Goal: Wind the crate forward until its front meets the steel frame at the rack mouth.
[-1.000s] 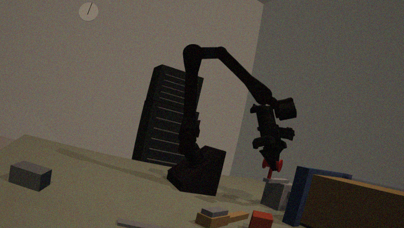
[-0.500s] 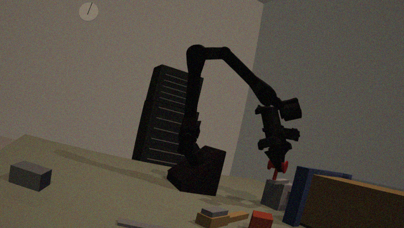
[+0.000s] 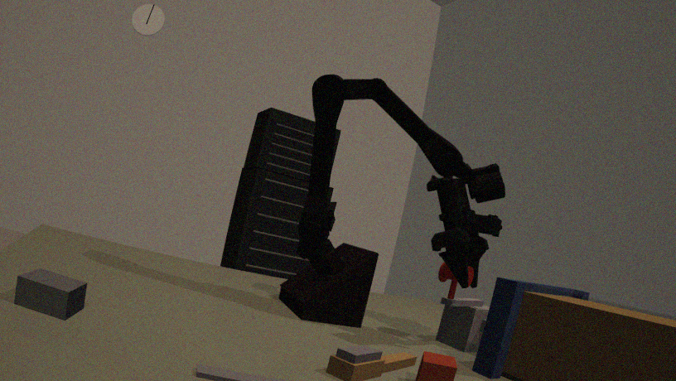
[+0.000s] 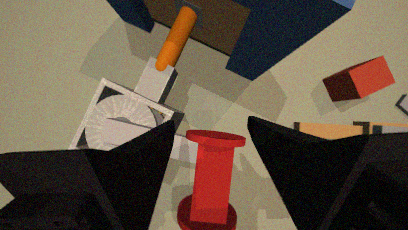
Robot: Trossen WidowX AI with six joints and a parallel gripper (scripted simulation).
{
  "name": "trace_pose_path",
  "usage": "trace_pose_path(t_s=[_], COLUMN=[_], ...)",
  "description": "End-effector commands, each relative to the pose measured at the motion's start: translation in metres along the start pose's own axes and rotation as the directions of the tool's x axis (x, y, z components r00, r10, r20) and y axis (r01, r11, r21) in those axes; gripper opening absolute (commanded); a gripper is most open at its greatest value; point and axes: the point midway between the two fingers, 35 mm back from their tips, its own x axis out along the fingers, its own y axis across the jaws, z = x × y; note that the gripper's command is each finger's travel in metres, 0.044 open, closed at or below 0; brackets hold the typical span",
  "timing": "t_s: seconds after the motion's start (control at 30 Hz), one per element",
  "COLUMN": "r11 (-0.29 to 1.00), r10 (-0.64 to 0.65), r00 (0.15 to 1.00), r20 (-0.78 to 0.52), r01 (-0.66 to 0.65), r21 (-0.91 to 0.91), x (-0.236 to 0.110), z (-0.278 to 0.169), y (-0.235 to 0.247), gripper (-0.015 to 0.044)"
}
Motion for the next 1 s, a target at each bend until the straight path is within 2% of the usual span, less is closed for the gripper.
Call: trace_pose_path(t_s=[0.0,0.07,0.23,0.43,0.6,0.83,0.97], r11=[1.000,1.000,1.000,1.000,1.000,1.000,1.000], r10=[-0.003,-0.003,-0.001,0.001,0.002,0.003,0.002], r00=[1.000,1.000,1.000,1.000,1.000,1.000,1.000], r20=[0.003,0.003,0.002,0.000,0.000,-0.003,0.002], r01=[0.003,0.003,0.001,-0.001,-0.002,-0.003,-0.002], r21=[0.000,0.000,0.000,0.000,0.000,-0.002,-0.009], x=[0.000,0.000,-0.011,-0.058,-0.062,-0.120,-0.117], z=[0.000,0.000,0.006,0.026,0.026,0.012,0.015], y=[0.000,0.000,0.000,0.000,0.000,-0.004,-0.002], gripper=[0.0394,0.0440,0.0440,0.0440,0.0440,0.0440,0.0440])
